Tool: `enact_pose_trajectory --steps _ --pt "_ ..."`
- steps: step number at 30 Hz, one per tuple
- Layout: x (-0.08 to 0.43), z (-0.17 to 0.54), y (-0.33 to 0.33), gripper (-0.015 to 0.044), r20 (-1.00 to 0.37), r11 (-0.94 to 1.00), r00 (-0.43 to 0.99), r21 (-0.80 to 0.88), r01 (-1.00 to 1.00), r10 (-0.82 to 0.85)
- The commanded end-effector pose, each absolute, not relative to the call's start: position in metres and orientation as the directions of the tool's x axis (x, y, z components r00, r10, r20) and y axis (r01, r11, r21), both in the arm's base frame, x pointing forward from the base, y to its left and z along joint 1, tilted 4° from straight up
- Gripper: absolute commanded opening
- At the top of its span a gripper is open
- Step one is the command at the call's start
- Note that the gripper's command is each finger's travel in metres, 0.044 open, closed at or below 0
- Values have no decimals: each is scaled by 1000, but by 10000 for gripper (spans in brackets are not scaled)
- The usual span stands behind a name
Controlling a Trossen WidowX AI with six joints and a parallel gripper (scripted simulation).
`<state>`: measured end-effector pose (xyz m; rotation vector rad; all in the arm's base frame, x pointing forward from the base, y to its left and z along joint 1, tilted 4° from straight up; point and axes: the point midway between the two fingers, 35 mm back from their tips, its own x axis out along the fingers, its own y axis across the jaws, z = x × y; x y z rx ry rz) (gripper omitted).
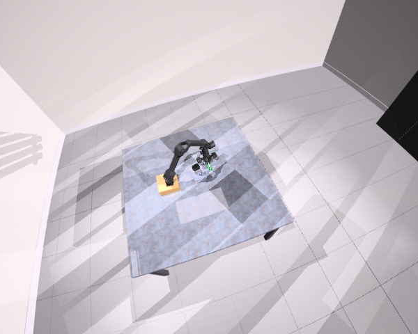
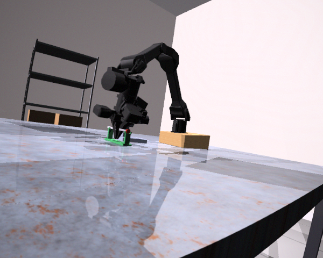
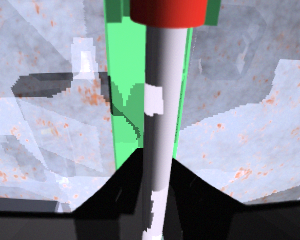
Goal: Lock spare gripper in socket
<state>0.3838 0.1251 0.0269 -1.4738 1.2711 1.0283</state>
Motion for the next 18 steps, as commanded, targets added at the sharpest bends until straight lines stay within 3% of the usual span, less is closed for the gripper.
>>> enact_pose_trajectory --steps 1,18 --pt "384 32 125 0 -963 -61 124 -112 -992 -241" --pt "377 93 123 0 -963 -61 124 -112 -992 -241"
